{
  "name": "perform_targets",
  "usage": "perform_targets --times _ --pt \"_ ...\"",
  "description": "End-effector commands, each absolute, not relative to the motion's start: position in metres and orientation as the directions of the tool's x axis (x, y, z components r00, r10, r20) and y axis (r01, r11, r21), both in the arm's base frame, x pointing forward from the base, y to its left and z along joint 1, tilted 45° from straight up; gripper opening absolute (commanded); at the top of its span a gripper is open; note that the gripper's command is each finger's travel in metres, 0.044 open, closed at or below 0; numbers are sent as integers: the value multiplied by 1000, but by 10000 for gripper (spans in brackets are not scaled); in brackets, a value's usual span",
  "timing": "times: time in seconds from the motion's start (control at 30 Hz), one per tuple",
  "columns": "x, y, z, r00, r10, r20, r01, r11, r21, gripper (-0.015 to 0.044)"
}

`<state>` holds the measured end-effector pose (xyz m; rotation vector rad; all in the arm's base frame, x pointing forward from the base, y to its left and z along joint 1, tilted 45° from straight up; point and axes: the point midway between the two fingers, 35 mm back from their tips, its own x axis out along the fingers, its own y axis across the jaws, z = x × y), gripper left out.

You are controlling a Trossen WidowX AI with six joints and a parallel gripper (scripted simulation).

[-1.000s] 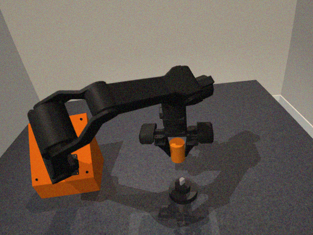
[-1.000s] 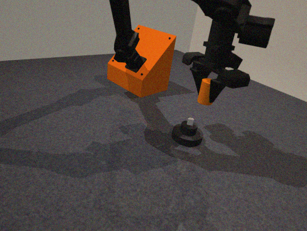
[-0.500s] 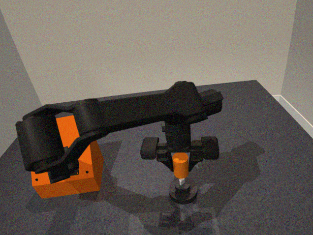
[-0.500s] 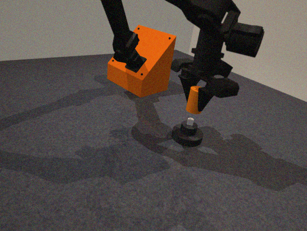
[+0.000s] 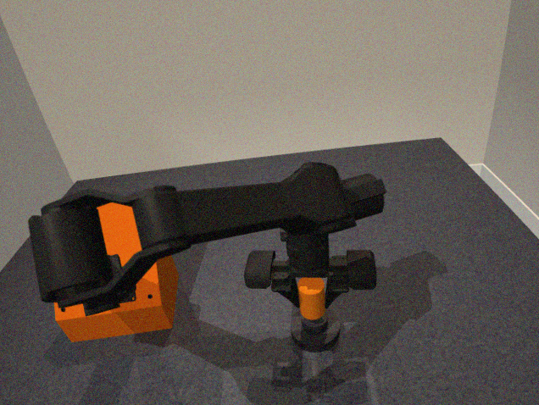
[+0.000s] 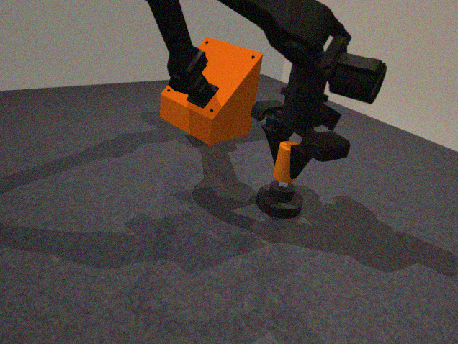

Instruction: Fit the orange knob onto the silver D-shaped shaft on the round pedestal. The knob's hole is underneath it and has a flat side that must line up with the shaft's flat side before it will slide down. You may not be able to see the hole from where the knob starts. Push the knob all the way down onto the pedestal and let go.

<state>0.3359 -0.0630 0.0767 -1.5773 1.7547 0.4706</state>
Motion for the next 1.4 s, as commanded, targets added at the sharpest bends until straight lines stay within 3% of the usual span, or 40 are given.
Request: perform_targets --times 0.0,0.87,1.1,1.37 --pt "338 -61 78 14 -703 -711 -964 179 -196 0" --pt "338 -61 80 14 -703 -711 -964 179 -196 0" --pt "338 -61 78 14 -703 -711 -997 39 -59 0" --pt "338 -63 76 14 -703 -711 -998 32 -52 0"
